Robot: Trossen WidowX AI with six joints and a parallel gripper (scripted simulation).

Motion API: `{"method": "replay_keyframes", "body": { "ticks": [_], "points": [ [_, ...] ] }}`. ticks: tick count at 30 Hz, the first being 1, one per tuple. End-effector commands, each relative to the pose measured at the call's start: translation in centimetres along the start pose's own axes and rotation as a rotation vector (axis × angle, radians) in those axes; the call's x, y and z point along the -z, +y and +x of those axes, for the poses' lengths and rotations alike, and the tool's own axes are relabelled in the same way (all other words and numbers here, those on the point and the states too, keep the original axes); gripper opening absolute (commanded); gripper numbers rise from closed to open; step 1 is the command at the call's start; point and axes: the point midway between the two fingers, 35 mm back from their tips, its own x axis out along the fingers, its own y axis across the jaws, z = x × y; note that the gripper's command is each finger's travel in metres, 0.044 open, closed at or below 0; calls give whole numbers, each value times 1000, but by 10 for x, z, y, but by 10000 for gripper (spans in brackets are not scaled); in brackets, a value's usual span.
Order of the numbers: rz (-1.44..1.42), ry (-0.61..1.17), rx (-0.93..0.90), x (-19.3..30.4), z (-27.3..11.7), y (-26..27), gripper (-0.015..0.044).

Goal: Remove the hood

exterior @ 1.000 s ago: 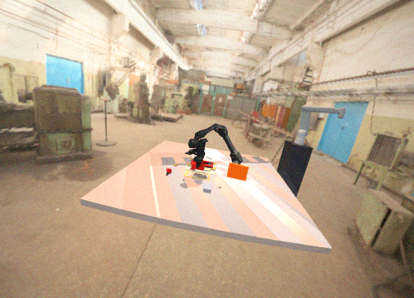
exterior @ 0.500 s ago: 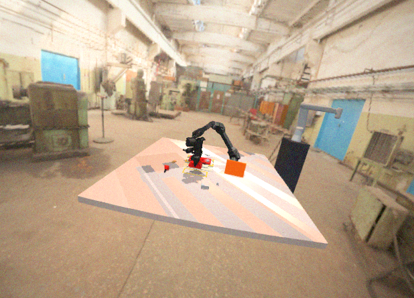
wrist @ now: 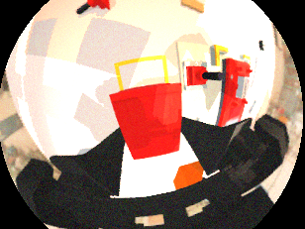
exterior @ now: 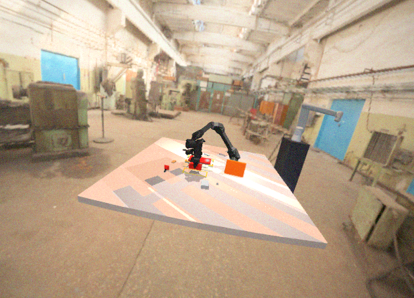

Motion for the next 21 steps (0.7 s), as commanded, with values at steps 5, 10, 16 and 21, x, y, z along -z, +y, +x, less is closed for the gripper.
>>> {"method": "replay_keyframes", "body": {
  "ticks": [5,10,16,21],
  "points": [
    [-10,1,8,2,9,-1,0],
    [-10,1,8,2,14,-2,0],
    [-10,1,9,3,19,-2,0],
    [-10,1,9,3,21,-2,0]
  ]
}}
